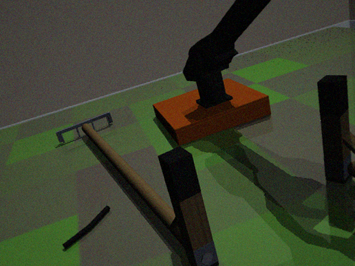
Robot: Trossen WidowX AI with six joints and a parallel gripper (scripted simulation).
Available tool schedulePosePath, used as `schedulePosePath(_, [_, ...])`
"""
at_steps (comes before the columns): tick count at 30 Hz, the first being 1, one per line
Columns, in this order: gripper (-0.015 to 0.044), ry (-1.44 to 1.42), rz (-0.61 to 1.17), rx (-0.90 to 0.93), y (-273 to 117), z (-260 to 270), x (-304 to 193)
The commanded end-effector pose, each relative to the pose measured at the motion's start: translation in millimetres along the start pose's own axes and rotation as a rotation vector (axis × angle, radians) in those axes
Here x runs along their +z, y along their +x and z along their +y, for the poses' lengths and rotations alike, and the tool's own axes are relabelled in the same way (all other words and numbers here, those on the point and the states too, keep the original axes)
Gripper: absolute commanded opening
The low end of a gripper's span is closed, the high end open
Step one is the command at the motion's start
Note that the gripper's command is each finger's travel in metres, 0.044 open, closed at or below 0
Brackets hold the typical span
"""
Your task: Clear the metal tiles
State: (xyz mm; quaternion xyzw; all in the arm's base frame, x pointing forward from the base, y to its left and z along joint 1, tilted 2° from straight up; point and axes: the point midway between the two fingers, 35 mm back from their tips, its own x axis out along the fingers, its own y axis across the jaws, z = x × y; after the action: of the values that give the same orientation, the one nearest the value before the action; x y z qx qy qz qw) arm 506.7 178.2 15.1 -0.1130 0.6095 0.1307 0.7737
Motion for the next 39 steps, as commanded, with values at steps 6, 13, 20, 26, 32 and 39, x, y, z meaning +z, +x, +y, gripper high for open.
schedulePosePath(6, [0.0000, -0.003, -0.006, -0.003, 0, -10, 3])
schedulePosePath(13, [0.0000, -0.003, -0.008, -0.003, 0, -17, 4])
schedulePosePath(20, [0.0000, -0.003, -0.011, -0.004, 0, -24, 6])
schedulePosePath(26, [0.0000, -0.003, -0.012, -0.005, 1, -29, 7])
schedulePosePath(32, [0.0000, -0.004, -0.014, -0.006, 1, -35, 8])
schedulePosePath(39, [0.0000, -0.004, -0.017, -0.007, 1, -42, 9])
